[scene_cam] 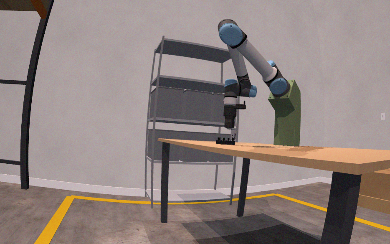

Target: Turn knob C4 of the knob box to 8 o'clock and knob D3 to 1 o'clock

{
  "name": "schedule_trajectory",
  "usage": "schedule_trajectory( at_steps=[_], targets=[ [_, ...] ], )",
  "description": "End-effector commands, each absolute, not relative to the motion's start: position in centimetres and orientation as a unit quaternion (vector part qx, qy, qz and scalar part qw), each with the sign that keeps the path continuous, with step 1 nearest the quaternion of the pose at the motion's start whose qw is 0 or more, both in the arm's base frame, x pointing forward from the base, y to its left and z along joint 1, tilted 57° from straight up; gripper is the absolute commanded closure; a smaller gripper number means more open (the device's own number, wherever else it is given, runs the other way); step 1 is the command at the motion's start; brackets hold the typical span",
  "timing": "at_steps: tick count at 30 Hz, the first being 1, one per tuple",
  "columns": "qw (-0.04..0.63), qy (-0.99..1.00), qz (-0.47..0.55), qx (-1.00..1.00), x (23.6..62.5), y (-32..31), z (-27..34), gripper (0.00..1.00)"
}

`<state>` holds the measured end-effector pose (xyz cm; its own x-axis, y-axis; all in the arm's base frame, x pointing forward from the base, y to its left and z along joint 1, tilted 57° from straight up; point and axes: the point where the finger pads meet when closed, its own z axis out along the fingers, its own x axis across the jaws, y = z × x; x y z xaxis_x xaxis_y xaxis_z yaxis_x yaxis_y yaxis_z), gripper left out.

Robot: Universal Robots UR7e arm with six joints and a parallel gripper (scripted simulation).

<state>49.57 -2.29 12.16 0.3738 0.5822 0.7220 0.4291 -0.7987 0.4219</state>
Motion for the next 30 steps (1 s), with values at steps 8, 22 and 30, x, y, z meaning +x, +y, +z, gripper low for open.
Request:
schedule_trajectory(
  at_steps=[8, 22, 30],
  targets=[
    [0.082, 0.308, 0.469, 0.824, 49.69, -2.26, 12.24, 0.7],
    [0.082, 0.308, 0.469, 0.824, 49.69, -2.26, 12.24, 0.7],
    [0.082, 0.308, 0.469, 0.824, 49.69, -2.26, 12.24, 0.7]
  ],
)
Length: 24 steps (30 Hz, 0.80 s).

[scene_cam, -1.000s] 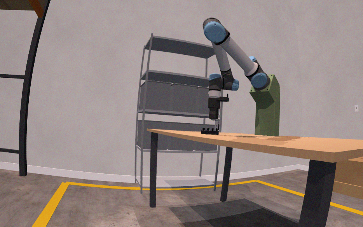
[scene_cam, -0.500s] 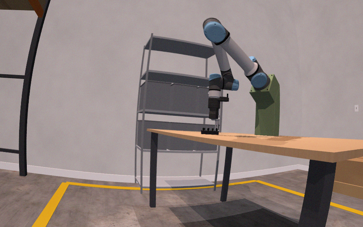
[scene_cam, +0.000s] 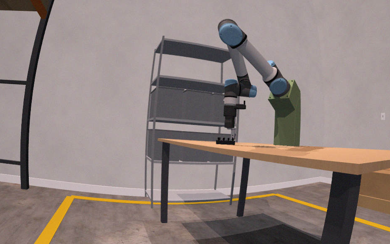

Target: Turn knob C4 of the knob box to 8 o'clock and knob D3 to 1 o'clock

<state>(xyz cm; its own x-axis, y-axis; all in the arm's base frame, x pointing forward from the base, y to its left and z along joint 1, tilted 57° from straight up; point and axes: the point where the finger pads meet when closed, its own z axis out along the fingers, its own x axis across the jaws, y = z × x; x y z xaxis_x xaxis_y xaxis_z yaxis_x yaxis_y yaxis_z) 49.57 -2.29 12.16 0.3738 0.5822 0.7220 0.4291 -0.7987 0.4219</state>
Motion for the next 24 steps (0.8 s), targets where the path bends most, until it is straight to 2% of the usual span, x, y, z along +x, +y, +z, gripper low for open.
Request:
schedule_trajectory(
  at_steps=[1, 11, 24],
  targets=[
    [0.082, 0.308, 0.469, 0.824, 49.69, -2.26, 12.24, 0.7],
    [0.09, 0.32, 0.468, 0.819, 49.72, -2.26, 12.3, 0.7],
    [0.14, 0.406, 0.456, 0.78, 49.74, -2.28, 12.37, 0.7]
  ],
)
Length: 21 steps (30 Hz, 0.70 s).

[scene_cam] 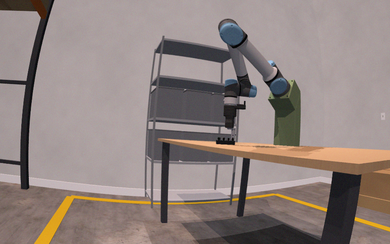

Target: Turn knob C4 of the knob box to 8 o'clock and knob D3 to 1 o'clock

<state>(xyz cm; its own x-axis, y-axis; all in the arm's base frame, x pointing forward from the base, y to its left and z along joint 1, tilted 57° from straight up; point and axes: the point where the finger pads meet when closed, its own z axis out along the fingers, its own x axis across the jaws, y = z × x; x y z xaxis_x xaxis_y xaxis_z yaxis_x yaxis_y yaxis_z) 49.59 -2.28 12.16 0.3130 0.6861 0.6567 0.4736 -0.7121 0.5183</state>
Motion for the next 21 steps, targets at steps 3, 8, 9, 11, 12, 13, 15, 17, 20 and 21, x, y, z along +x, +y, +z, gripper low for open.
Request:
schedule_trajectory(
  at_steps=[3, 8, 9, 11, 12, 13, 15, 17, 20, 21],
  targets=[
    [0.156, 0.433, 0.451, 0.765, 49.74, -2.29, 12.37, 0.7],
    [0.175, 0.465, 0.443, 0.746, 49.74, -2.28, 12.38, 0.7],
    [0.177, 0.47, 0.443, 0.743, 49.74, -2.27, 12.38, 0.7],
    [0.181, 0.476, 0.441, 0.739, 49.75, -2.27, 12.38, 0.7],
    [0.182, 0.478, 0.441, 0.738, 49.75, -2.26, 12.39, 0.7],
    [0.183, 0.479, 0.44, 0.737, 49.75, -2.26, 12.39, 0.7],
    [0.183, 0.479, 0.44, 0.737, 49.75, -2.26, 12.39, 0.7],
    [0.183, 0.48, 0.44, 0.737, 49.75, -2.28, 12.39, 0.7],
    [0.183, 0.479, 0.44, 0.737, 49.74, -2.31, 12.38, 0.7],
    [0.183, 0.479, 0.44, 0.737, 49.74, -2.31, 12.36, 0.7]
  ],
)
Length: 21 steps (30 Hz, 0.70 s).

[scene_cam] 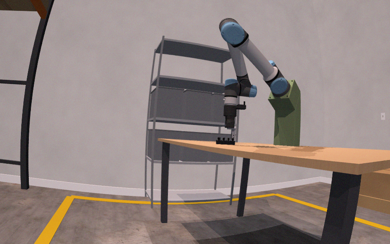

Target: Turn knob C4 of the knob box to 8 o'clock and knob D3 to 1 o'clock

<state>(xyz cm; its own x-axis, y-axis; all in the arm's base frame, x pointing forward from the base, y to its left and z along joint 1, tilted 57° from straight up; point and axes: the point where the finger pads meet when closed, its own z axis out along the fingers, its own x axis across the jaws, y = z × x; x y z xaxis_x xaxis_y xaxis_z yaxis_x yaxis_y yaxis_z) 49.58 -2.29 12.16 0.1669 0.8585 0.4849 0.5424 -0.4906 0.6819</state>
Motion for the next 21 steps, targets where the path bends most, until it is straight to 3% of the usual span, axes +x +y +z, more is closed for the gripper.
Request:
schedule_trajectory(
  at_steps=[1, 6, 7, 21],
  targets=[
    [0.183, 0.479, 0.44, 0.737, 49.73, -2.3, 12.34, 0.7],
    [0.182, 0.479, 0.44, 0.737, 49.7, -2.28, 12.28, 0.7],
    [0.182, 0.479, 0.44, 0.737, 49.7, -2.28, 12.28, 0.54],
    [0.182, 0.479, 0.44, 0.738, 49.7, -2.28, 12.28, 0.54]
  ],
)
